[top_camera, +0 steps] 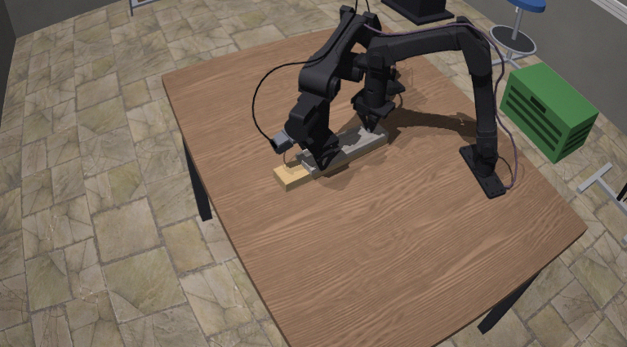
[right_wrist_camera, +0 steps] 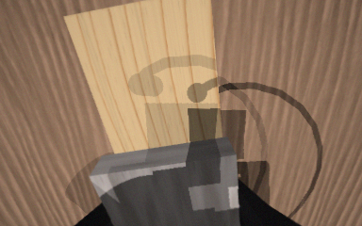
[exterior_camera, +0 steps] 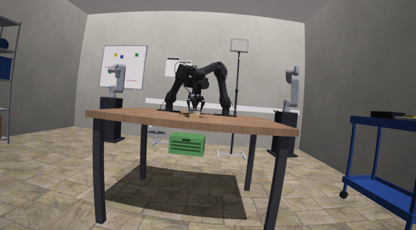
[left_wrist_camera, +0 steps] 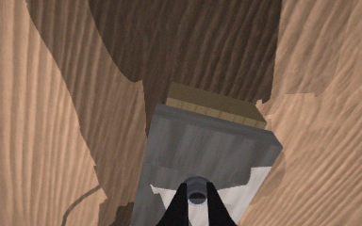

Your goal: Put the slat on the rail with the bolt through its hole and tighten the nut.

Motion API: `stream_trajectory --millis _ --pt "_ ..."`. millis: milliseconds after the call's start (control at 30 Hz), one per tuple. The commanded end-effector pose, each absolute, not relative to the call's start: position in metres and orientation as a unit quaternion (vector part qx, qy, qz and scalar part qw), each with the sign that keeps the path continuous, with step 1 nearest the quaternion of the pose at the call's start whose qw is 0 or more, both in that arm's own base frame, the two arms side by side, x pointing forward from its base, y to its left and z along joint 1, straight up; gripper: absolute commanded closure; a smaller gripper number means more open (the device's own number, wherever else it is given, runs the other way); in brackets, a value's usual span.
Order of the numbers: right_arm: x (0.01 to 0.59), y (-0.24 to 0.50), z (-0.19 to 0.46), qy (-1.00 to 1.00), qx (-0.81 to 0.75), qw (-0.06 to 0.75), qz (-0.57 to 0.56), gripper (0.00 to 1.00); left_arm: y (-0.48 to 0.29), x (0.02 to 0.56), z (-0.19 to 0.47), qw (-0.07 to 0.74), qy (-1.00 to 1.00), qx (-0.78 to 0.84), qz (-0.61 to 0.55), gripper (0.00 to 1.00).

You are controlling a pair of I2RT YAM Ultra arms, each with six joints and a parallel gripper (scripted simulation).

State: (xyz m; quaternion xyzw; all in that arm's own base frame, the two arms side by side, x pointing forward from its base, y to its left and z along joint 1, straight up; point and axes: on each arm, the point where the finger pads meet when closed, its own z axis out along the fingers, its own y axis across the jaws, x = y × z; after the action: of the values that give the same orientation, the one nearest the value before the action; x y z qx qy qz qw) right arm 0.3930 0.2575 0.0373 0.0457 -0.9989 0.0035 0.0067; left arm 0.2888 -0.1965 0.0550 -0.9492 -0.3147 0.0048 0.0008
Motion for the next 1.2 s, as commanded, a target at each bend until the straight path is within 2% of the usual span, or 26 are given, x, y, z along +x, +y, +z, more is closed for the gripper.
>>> stream_trajectory --millis 0,733,800,1167 --pt "0.3948 0.2589 0.0429 -0.999 0.040 0.000 -0.001 0.28 -0.2021 0.2960 0.0593 -0.005 -0.308 -0.951 -0.003 0.89" --pt "0.3948 0.2589 0.0429 -0.999 0.040 0.000 -0.001 0.28 -0.2021 0.2959 0.0593 -0.005 -0.308 -0.951 -0.003 0.89" --pt "0.3948 0.2589 0.0429 -0.999 0.040 0.000 -0.001 0.28 -0.1976 0.2905 0.0583 -0.004 -0.313 -0.950 0.001 0.66" --pt "0.3948 0.2589 0.0429 -0.999 0.040 0.000 -0.001 0.28 -0.1976 0.2905 0.0583 -0.004 -0.313 -0.950 0.001 0.66"
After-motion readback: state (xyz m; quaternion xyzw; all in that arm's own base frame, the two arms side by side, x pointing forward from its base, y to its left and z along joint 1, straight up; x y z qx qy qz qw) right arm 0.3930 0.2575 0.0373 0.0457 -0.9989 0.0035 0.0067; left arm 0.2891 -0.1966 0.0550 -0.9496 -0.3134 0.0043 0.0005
